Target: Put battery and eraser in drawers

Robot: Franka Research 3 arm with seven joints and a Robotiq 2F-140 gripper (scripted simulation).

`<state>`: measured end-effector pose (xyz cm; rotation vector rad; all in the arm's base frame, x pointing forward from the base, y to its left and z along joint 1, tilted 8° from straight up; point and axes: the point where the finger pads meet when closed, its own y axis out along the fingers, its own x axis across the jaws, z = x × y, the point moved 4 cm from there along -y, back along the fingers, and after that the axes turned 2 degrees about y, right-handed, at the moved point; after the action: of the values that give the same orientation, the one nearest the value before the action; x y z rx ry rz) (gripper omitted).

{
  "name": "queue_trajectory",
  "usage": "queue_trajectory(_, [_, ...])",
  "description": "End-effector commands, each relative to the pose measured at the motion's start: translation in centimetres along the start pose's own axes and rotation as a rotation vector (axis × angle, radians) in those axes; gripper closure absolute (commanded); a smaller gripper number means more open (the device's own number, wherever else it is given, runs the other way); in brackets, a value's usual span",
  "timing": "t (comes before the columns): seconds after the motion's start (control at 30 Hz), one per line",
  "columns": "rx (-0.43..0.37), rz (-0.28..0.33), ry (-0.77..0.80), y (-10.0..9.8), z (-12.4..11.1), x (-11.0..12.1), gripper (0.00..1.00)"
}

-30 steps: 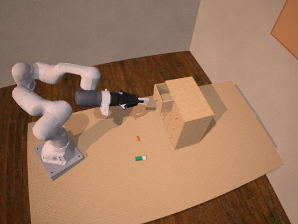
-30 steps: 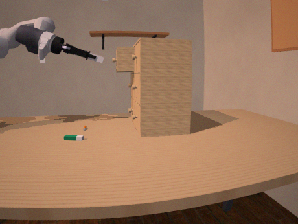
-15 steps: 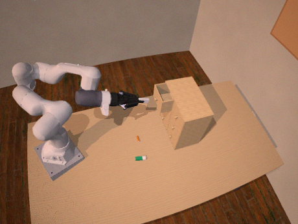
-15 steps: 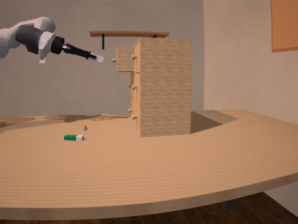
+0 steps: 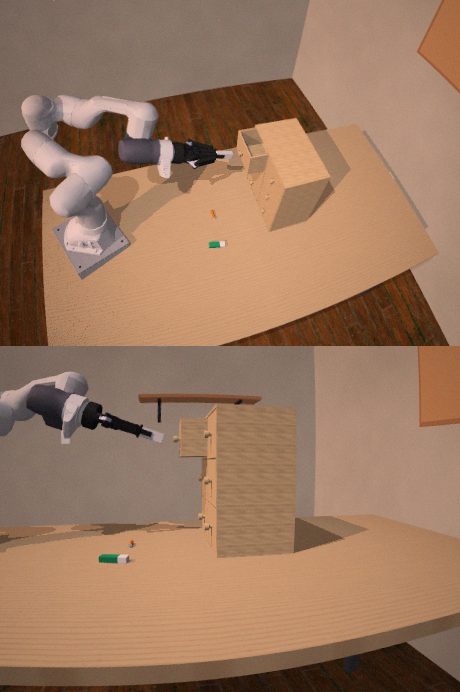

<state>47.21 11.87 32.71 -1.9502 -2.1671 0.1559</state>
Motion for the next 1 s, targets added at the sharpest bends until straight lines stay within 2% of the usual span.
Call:
queue_trajectory(0.0, [0.002, -0.005, -0.004, 0.4, 0.0, 0.2, 1.0])
queue_trajectory(0.47, [0.002, -0.005, -0.004, 1.9, -0.6, 0.2, 1.0])
queue_trajectory(0.97, [0.002, -0.005, -0.004, 4.5, -1.5, 0.3, 1.0])
